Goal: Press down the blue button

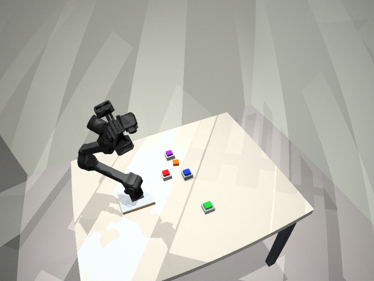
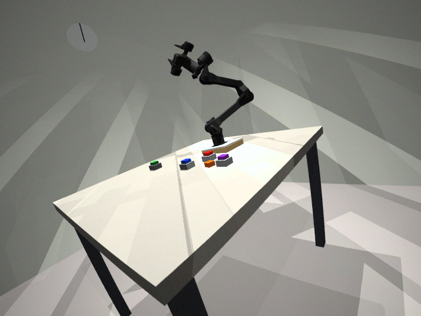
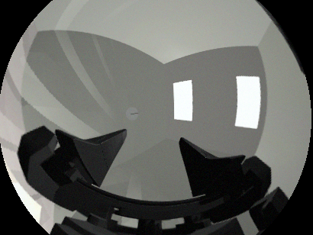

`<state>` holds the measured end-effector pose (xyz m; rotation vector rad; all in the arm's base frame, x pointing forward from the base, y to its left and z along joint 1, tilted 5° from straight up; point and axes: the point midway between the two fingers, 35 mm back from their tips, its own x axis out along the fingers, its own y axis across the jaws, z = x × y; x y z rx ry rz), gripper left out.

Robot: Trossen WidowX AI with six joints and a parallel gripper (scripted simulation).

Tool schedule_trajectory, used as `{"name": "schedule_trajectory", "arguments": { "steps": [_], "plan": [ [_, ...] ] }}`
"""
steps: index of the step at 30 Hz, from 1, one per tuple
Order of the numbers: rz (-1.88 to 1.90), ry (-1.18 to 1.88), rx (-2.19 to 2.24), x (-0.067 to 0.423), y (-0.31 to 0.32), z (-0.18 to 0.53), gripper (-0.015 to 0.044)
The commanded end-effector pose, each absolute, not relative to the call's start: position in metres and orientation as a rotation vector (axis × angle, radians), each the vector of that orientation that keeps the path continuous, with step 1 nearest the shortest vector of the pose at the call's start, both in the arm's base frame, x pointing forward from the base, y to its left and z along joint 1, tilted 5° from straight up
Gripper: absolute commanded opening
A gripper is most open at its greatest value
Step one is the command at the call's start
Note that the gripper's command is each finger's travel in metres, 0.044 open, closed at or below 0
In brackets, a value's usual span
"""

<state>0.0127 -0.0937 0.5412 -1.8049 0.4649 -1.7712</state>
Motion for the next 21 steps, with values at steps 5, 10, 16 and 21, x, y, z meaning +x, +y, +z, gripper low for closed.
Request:
{"name": "schedule_trajectory", "arguments": {
  "steps": [5, 10, 16, 21],
  "plan": [
    [-1.361, 0.36, -1.671, 0.094, -0.138, 0.519, 0.04],
    [-1.01, 0.332, -1.476, 0.17, -0.158, 0.48, 0.04],
    [-0.612, 0.399, -1.158, 0.255, -0.155, 0.408, 0.04],
    [-0.37, 0.524, -0.897, 0.3, -0.134, 0.346, 0.04]
  ]
}}
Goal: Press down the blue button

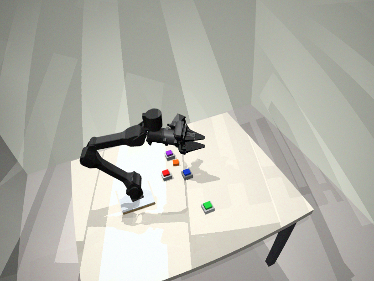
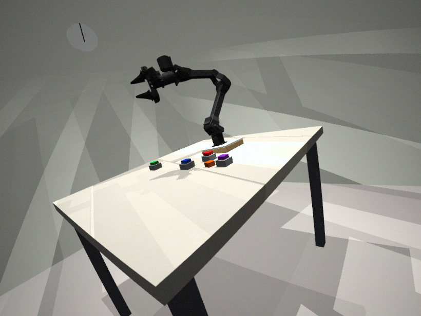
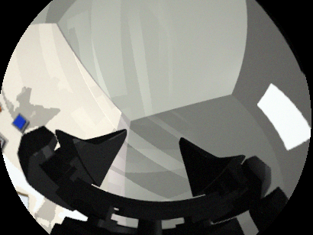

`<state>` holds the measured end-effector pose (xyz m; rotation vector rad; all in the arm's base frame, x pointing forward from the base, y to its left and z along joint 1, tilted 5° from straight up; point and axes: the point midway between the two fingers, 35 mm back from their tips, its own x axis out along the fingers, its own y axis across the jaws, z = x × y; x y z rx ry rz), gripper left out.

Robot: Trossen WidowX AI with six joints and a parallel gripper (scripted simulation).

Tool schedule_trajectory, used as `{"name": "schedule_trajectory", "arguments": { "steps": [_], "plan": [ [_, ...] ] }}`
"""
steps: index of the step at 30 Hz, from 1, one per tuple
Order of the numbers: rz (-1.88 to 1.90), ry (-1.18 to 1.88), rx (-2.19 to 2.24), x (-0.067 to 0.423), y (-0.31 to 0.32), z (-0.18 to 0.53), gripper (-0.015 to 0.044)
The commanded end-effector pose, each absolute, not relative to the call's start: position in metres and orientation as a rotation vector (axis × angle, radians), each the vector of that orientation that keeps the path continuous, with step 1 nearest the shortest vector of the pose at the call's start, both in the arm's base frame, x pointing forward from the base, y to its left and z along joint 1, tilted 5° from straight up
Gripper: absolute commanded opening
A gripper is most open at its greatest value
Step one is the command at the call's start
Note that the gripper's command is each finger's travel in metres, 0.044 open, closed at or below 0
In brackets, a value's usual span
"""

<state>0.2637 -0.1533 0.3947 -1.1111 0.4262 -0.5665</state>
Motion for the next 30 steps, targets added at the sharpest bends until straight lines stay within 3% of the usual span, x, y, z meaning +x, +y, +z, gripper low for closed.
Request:
{"name": "schedule_trajectory", "arguments": {
  "steps": [1, 9, 19, 29, 30],
  "plan": [
    [-0.327, 0.557, -0.843, 0.308, -0.128, 0.333, 0.04],
    [-0.081, 0.919, -0.41, 0.332, -0.065, 0.229, 0.04],
    [-0.121, 1.531, -0.001, 0.291, 0.016, 0.138, 0.04],
    [-0.126, 1.544, 0.004, 0.289, 0.017, 0.137, 0.04],
    [-0.127, 1.544, 0.004, 0.29, 0.017, 0.135, 0.0374]
  ]
}}
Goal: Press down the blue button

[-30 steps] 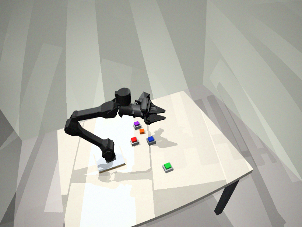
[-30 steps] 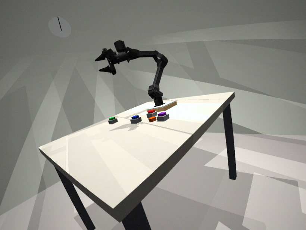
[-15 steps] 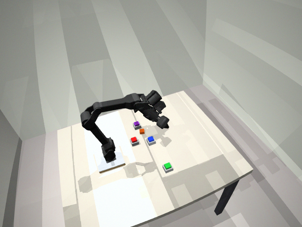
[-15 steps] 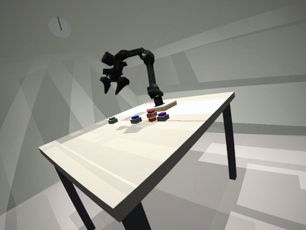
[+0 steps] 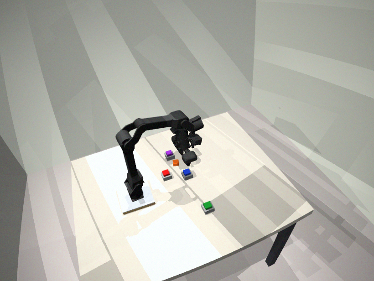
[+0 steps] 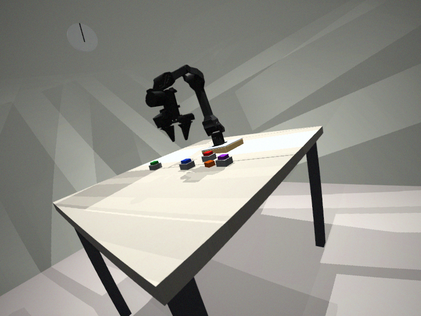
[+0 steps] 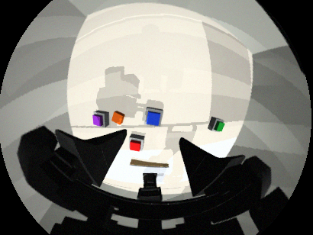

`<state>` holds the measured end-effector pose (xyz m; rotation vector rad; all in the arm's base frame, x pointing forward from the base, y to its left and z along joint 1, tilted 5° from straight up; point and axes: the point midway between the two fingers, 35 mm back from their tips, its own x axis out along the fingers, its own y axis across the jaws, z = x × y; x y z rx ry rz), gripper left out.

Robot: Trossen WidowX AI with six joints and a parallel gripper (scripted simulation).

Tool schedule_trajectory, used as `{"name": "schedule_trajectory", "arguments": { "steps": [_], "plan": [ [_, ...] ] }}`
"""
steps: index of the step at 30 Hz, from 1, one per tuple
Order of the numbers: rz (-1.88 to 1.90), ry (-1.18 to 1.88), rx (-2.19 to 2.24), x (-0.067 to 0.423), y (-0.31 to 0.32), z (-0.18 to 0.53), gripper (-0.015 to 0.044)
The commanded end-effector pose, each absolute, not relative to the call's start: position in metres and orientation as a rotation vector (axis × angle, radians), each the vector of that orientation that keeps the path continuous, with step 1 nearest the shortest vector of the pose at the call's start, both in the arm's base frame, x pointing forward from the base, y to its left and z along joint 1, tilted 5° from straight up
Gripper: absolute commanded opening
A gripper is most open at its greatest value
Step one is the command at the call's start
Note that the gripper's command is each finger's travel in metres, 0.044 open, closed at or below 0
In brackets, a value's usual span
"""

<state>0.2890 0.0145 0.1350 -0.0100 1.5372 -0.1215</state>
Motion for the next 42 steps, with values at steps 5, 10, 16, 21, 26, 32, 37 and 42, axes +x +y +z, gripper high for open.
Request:
{"name": "schedule_trajectory", "arguments": {
  "steps": [5, 10, 16, 21, 26, 32, 37, 42],
  "plan": [
    [-0.127, 1.544, 0.004, 0.291, 0.013, 0.083, 0.0242],
    [-0.127, 1.544, 0.004, 0.291, 0.012, 0.075, 0.0111],
    [-0.127, 1.544, 0.004, 0.291, 0.012, 0.075, 0.002],
    [-0.127, 1.544, 0.004, 0.291, 0.012, 0.075, 0.002],
    [-0.127, 1.544, 0.004, 0.291, 0.012, 0.073, 0.002],
    [-0.127, 1.544, 0.004, 0.291, 0.011, 0.063, 0.002],
    [-0.127, 1.544, 0.004, 0.291, 0.011, 0.055, 0.002],
    [-0.127, 1.544, 0.004, 0.291, 0.01, 0.047, 0.002]
  ]
}}
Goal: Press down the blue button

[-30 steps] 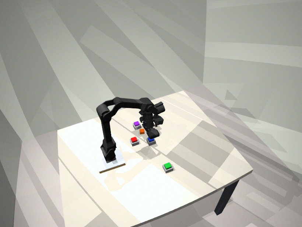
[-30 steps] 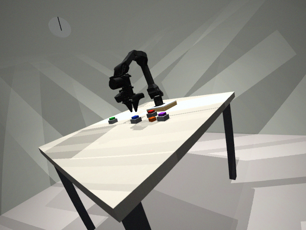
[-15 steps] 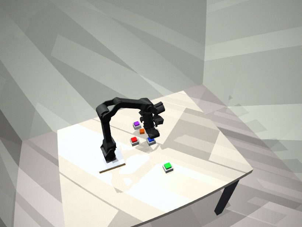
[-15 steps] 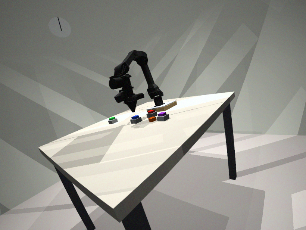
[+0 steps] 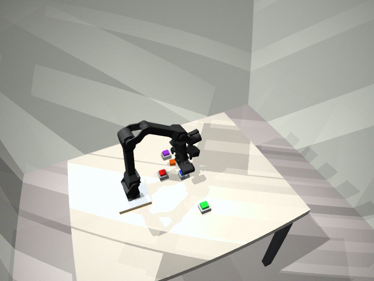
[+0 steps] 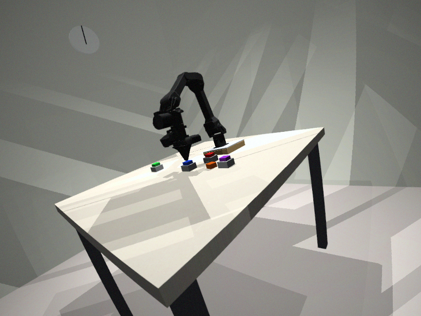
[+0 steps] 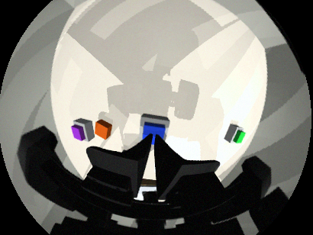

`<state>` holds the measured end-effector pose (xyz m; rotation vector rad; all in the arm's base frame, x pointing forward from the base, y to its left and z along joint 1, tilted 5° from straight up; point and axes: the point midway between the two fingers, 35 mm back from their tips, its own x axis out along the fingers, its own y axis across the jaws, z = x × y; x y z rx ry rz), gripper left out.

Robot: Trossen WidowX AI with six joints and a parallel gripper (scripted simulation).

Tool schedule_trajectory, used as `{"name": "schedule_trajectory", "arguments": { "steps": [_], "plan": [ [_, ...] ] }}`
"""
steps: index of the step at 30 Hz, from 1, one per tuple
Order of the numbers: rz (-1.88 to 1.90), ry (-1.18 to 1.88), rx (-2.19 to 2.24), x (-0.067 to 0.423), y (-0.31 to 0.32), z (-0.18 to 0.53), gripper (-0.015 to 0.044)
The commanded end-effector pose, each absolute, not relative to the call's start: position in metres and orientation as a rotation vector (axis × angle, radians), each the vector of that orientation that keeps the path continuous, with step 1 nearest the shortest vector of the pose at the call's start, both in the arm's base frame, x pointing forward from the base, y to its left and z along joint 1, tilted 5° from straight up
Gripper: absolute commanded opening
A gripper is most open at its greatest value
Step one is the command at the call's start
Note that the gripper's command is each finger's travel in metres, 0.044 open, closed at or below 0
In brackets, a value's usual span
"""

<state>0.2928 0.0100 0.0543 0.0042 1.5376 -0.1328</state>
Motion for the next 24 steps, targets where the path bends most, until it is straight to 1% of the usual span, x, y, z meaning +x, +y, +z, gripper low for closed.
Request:
{"name": "schedule_trajectory", "arguments": {
  "steps": [1, 24],
  "plan": [
    [-0.127, 1.544, 0.004, 0.2912, 0.0099, 0.0456, 0.002],
    [-0.127, 1.545, 0.004, 0.2911, 0.0096, 0.0418, 0.002]
  ]
}}
